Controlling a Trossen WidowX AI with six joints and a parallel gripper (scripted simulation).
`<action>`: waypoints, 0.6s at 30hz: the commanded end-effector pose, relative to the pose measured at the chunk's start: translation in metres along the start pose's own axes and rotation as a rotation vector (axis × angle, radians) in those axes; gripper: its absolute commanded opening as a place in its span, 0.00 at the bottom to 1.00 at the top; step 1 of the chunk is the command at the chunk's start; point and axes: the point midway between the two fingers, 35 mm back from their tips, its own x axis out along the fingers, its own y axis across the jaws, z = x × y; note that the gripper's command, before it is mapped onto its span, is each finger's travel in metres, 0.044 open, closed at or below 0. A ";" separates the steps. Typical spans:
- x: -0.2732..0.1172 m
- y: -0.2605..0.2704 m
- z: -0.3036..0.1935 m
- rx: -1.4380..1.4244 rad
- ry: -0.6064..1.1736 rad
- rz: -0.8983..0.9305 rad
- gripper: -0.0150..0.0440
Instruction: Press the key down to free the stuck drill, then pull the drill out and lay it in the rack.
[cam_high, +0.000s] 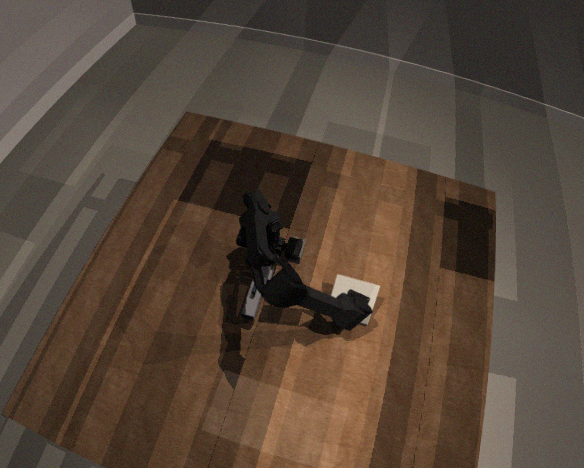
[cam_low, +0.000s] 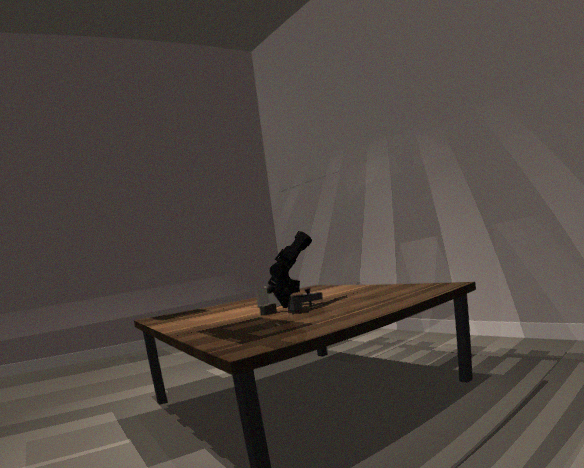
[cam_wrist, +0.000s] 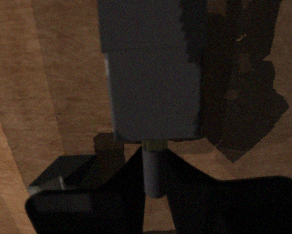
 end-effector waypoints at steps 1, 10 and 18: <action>-0.002 -0.001 -0.006 -0.004 0.007 -0.003 0.25; -0.004 -0.001 -0.019 -0.004 0.008 -0.003 0.25; -0.006 -0.001 -0.028 -0.004 0.009 -0.003 0.25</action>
